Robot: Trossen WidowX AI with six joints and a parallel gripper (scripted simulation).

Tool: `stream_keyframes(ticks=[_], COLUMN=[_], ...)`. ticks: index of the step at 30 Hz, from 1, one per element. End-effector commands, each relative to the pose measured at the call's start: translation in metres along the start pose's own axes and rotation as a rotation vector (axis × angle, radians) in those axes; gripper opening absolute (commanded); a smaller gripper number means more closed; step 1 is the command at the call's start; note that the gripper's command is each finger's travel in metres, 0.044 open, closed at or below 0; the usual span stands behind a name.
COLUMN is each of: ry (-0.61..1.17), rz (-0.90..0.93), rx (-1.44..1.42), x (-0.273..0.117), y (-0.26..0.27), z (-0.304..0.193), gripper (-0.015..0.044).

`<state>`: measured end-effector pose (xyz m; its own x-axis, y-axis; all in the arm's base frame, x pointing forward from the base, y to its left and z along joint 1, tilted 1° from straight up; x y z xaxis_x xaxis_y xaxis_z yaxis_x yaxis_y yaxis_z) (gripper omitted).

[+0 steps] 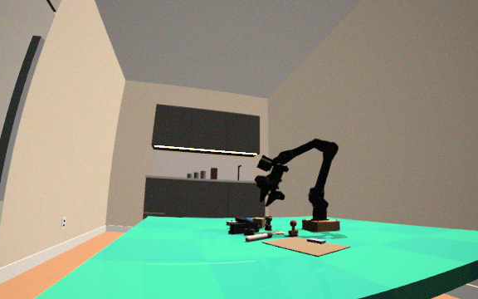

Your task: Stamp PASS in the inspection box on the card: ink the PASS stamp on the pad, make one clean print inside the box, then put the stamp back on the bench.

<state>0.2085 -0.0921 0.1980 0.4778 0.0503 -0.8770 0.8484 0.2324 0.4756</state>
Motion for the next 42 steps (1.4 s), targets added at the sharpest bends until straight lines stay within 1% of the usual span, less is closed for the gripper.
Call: stream_keyframes(ticks=[1,12,23,42], ry=[0.071,0.255,0.485,0.495], rz=[-0.211,-0.301,-0.29,-0.287], rx=[-0.755,-1.28,-1.794,-1.814], x=[0.001,0.005,0.009,0.009], y=[-0.002,-0.009,-0.015,-0.015], z=[0.025,0.038,0.05,0.05], gripper=[0.0212,0.0212,0.0212,0.0212])
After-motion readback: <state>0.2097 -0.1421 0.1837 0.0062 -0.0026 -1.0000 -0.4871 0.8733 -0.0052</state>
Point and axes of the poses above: the point midway between the two fingers, 35 mm back from their tips, its own x axis out along the fingers, its own y axis across the jaws, z = x × y, the point moved 10 cm from there along -x, back along the fingers, and after that the axes turned 6 degrees about x, right-handed, at the moved point
